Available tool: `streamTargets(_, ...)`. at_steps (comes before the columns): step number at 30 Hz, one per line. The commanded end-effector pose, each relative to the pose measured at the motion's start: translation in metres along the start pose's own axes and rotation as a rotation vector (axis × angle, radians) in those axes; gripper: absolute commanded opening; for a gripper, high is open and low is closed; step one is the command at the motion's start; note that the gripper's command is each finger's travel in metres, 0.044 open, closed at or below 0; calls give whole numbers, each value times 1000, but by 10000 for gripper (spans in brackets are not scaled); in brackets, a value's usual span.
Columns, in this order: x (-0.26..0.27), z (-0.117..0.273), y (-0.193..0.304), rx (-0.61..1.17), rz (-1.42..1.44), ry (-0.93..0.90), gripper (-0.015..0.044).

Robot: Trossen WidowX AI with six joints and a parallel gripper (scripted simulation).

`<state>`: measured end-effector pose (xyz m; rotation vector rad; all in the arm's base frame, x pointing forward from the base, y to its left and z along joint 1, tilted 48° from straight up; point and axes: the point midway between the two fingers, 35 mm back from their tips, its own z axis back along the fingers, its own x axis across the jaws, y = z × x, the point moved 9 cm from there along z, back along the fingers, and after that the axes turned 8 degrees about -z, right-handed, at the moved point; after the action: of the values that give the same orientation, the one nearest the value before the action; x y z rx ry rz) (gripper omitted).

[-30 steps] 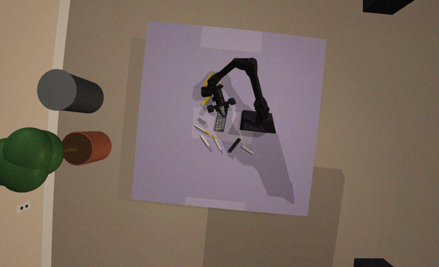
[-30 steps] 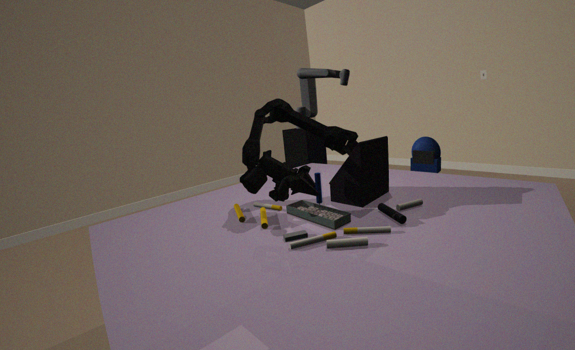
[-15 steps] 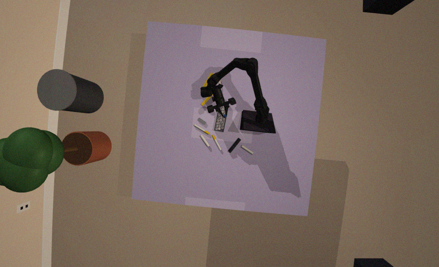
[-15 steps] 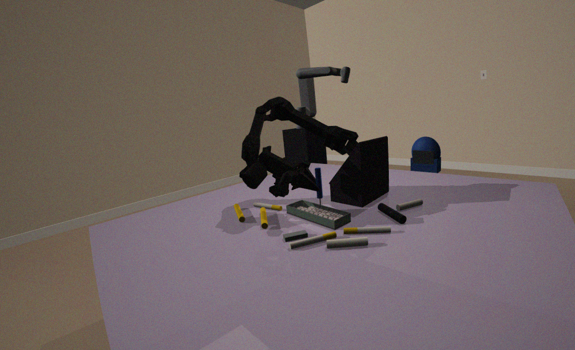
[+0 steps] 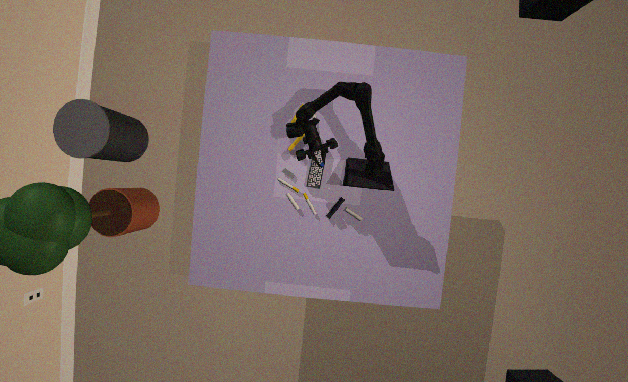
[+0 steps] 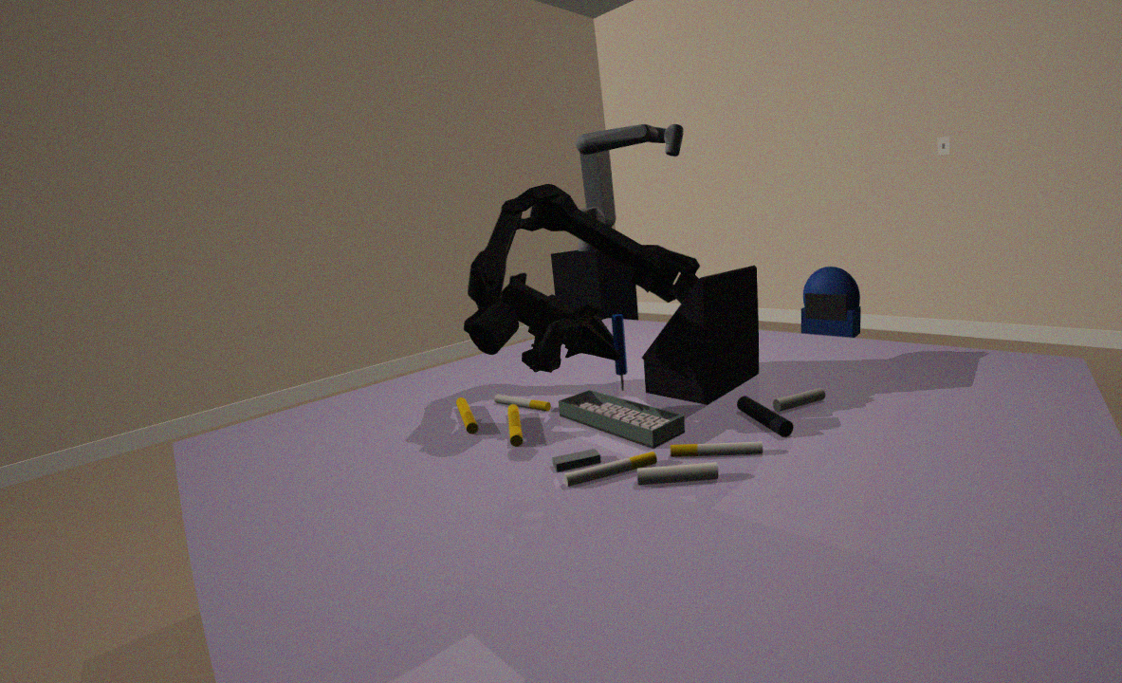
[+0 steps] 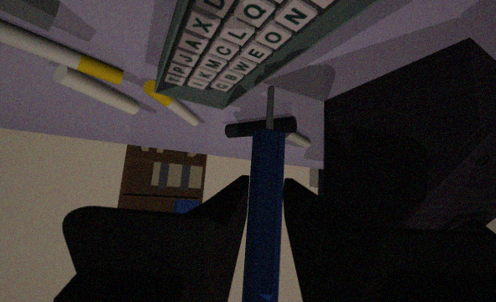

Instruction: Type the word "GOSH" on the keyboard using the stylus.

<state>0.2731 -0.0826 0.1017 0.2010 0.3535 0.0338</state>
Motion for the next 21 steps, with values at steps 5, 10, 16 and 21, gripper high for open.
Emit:
streamTargets(5,-2,28,-14,-2,-4,-6,0)
streamTargets(10,-5,46,-22,-2,-7,-8,0)
streamTargets(16,-5,44,-28,-3,-7,-8,0)
streamTargets(21,-4,36,-40,-3,-7,-7,0)
